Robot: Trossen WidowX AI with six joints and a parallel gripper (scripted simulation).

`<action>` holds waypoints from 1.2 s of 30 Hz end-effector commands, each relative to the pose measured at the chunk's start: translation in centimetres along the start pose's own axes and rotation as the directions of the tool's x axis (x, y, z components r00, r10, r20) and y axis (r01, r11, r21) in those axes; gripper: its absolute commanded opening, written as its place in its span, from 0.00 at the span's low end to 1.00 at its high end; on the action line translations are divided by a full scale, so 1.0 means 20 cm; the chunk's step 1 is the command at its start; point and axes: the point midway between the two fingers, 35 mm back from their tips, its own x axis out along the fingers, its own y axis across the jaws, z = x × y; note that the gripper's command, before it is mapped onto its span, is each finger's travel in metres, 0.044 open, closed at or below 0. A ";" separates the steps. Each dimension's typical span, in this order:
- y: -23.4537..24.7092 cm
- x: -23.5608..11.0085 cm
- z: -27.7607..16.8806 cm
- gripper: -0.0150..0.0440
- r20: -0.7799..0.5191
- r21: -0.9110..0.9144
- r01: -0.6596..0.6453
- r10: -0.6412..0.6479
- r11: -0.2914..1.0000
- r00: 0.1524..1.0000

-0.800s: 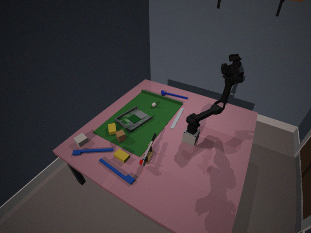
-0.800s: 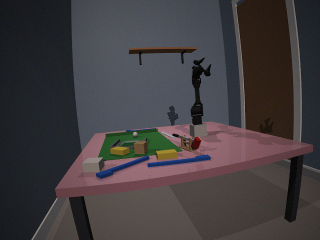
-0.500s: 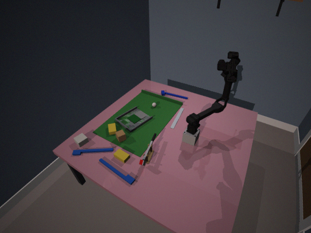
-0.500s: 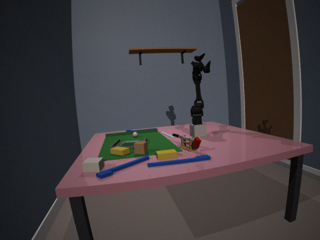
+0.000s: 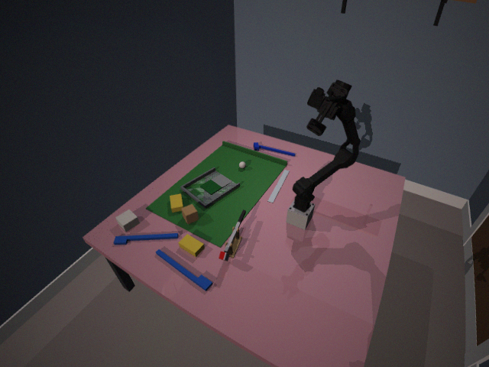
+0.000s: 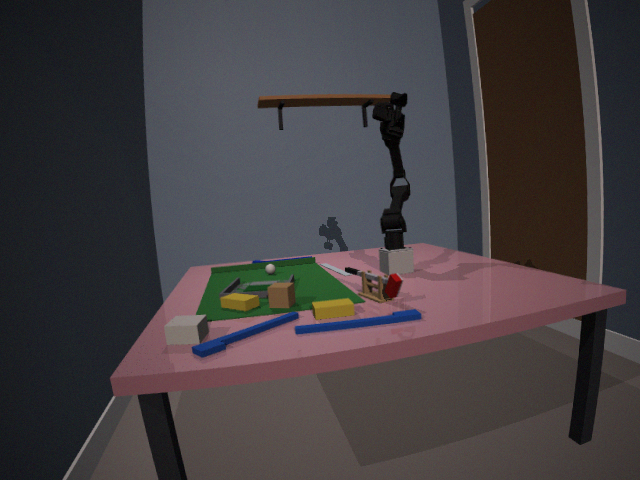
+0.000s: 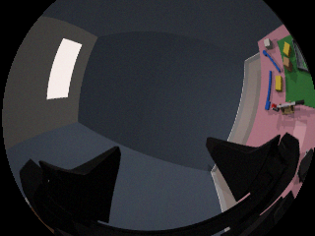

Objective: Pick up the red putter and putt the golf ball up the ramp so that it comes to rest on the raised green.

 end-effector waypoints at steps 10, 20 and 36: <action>-0.75 0.47 0.39 1.00 0.091 -0.439 0.440 -0.449 0.783 0.889; -1.45 0.52 0.59 1.00 0.066 -0.728 0.548 -0.754 0.412 0.654; -2.31 0.21 0.64 1.00 -0.138 -0.975 0.137 -0.963 0.173 0.231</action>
